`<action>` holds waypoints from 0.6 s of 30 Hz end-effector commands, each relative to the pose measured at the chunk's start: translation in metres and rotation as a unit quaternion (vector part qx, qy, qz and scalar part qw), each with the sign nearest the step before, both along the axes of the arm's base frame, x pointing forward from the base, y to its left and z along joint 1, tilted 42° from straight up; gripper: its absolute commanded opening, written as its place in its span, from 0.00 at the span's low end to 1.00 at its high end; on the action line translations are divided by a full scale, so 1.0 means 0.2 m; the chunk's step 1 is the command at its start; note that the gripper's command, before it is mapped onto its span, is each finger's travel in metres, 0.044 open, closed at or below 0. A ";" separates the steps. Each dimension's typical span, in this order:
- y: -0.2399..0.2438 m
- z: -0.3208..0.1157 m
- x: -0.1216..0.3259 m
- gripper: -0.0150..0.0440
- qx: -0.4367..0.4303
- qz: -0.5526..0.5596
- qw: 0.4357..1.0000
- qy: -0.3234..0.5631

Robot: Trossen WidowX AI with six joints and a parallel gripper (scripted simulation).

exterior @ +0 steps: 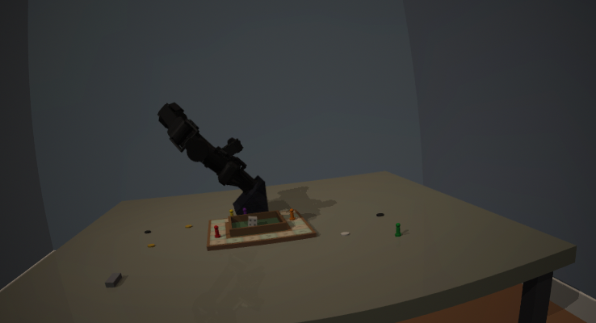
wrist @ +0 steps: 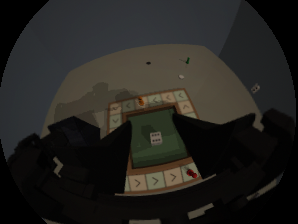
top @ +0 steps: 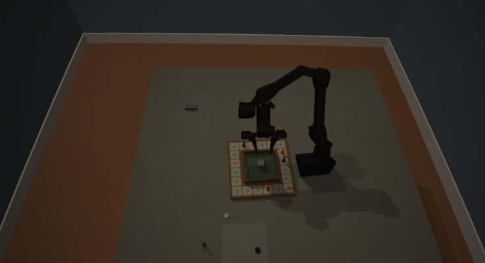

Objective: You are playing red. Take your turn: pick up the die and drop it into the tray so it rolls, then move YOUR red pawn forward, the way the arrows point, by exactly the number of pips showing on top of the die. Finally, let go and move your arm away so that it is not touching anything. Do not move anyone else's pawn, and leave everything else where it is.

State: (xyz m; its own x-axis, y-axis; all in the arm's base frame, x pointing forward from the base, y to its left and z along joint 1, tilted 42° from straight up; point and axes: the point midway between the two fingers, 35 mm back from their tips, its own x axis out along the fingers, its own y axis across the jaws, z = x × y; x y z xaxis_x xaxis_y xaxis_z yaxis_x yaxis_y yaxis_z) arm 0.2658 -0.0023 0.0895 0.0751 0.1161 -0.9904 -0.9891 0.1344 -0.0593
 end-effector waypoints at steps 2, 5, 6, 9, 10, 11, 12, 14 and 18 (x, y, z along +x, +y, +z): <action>0.07 0.10 0.02 0.92 0.001 0.004 1.000 -0.013; 0.06 0.06 0.01 1.00 -0.029 -0.004 1.000 0.007; 0.06 0.02 0.00 1.00 -0.068 -0.013 0.997 0.028; 0.03 -0.08 -0.01 1.00 -0.224 -0.031 0.971 0.071; 0.03 -0.10 0.00 1.00 -0.278 -0.033 0.957 0.071; 0.03 -0.12 0.01 1.00 -0.331 -0.032 0.941 0.065; 0.03 -0.12 0.02 1.00 -0.373 -0.029 0.926 0.054; 0.04 -0.12 0.03 1.00 -0.405 -0.026 0.913 0.043; 0.04 -0.14 0.00 1.00 -0.370 -0.022 0.927 0.063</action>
State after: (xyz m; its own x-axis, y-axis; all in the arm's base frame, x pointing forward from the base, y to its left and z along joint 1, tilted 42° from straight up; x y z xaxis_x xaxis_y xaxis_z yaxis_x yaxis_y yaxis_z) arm 0.2664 0.0068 0.0600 -0.0551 -0.6086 -0.7916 -0.9898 0.1377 -0.0370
